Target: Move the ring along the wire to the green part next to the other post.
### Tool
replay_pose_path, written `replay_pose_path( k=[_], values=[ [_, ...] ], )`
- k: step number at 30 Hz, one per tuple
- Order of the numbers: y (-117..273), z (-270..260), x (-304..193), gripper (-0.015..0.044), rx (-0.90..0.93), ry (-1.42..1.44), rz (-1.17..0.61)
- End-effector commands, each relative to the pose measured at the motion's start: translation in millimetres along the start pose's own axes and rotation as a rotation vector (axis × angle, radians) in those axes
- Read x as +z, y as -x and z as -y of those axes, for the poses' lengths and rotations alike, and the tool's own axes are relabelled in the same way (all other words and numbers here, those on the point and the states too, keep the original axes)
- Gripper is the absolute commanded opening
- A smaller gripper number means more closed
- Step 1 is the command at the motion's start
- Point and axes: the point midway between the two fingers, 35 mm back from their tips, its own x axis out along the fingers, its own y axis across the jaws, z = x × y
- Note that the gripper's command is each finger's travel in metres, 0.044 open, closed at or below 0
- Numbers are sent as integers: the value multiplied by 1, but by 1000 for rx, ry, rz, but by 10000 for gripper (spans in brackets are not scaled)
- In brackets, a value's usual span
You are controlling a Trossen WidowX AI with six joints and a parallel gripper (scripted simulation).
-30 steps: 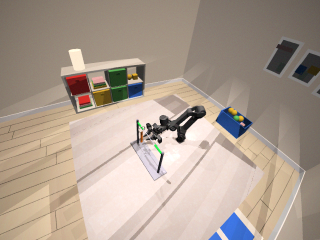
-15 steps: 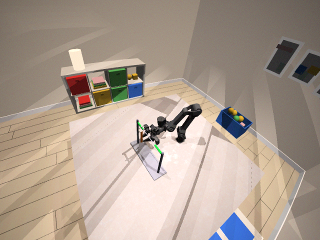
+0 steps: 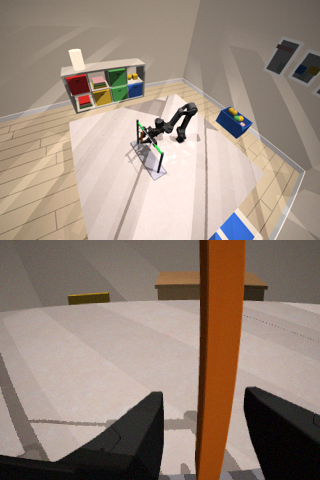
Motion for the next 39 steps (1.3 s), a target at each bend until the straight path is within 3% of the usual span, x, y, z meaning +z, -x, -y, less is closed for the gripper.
replay_pose_path(
  k=[1,37,39],
  values=[
    [-7,0,-2,160,-5,-9,-3],
    [-11,0,-3,160,-5,-9,-2],
    [-10,-1,-3,107,1,-4,-3]
  ],
)
